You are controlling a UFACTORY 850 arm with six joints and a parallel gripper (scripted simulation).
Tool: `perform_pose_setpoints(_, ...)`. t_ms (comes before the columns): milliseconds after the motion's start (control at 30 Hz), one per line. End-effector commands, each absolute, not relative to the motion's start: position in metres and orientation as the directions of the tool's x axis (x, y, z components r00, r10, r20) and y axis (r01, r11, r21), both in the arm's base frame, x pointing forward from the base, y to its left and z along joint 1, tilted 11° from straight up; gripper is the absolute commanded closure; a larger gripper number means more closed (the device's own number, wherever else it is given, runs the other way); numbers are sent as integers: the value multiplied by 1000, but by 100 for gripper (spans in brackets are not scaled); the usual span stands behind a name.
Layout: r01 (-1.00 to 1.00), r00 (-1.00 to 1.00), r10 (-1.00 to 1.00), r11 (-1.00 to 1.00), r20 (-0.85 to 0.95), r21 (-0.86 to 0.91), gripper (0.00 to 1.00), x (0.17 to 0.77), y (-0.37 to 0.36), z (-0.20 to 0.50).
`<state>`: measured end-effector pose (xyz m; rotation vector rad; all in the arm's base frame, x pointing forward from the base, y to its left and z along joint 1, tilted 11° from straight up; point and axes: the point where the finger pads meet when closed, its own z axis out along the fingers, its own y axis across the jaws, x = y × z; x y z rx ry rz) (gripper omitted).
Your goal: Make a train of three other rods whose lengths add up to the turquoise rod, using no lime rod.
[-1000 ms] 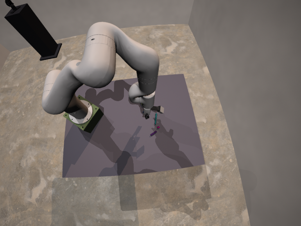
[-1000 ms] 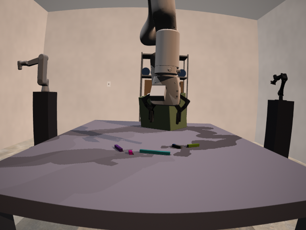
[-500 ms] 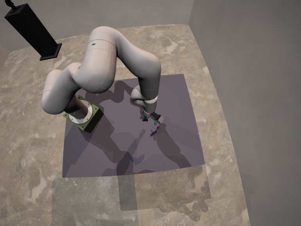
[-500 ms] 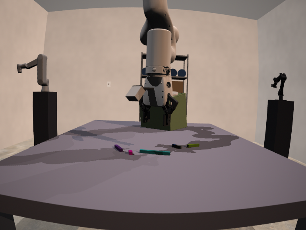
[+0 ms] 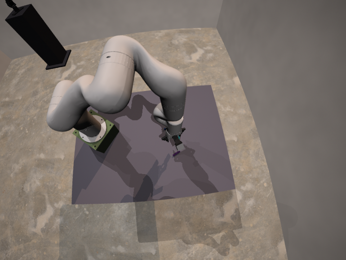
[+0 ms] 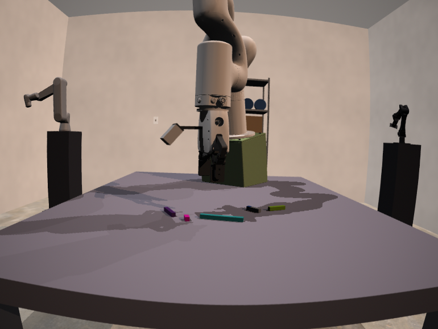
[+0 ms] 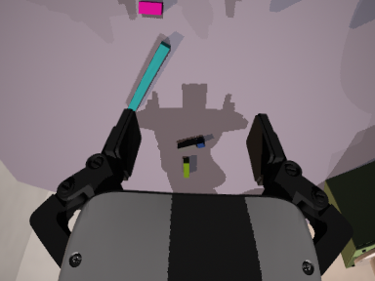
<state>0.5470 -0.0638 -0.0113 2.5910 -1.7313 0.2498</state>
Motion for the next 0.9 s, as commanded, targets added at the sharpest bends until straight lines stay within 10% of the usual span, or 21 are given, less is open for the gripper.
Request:
perform_pose_setpoints(0, -967, 215, -967, -230, 135, -109, 0, 550, -74, -10)
perform_pose_setpoints(867, -793, -591, -807, 582, -4, -178, 0, 562, -131, -8)
